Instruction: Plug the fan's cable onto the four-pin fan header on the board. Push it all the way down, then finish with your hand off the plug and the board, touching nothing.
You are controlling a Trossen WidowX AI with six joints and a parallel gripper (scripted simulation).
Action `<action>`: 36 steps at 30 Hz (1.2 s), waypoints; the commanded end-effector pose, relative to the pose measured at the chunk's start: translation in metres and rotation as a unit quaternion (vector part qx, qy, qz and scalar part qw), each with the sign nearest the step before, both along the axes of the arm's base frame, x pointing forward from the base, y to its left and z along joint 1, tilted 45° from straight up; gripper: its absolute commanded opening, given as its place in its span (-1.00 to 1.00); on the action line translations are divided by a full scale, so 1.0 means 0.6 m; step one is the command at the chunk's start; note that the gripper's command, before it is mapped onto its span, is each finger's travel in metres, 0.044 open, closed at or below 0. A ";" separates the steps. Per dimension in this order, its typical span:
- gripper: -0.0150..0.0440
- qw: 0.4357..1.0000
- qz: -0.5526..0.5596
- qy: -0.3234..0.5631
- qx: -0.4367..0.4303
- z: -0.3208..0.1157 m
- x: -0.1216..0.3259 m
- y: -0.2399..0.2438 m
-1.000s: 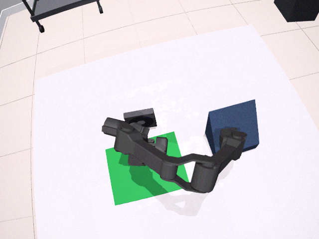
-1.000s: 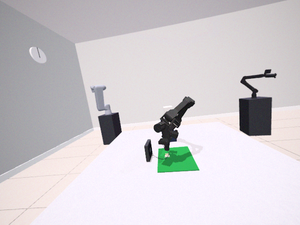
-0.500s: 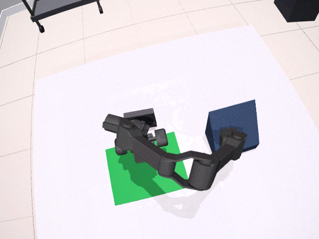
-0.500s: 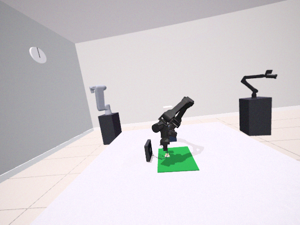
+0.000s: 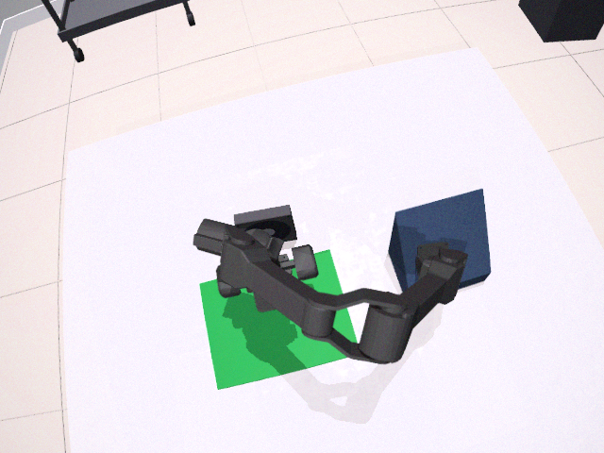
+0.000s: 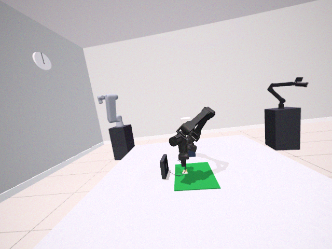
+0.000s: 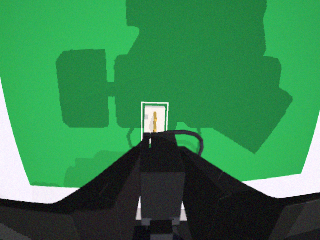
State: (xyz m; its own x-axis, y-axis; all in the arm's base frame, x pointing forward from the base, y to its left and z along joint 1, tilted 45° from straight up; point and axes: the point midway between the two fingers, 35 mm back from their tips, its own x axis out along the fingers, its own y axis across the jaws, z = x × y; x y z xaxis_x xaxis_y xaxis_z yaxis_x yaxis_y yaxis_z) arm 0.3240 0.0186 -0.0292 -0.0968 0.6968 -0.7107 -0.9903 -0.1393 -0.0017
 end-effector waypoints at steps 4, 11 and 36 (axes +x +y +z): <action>-0.49 1.000 -0.002 0.004 -0.002 0.001 -0.003 0.001; -0.49 1.000 -0.006 0.008 -0.002 -0.001 -0.004 0.005; -0.49 1.000 -0.005 0.006 -0.002 -0.023 -0.003 0.029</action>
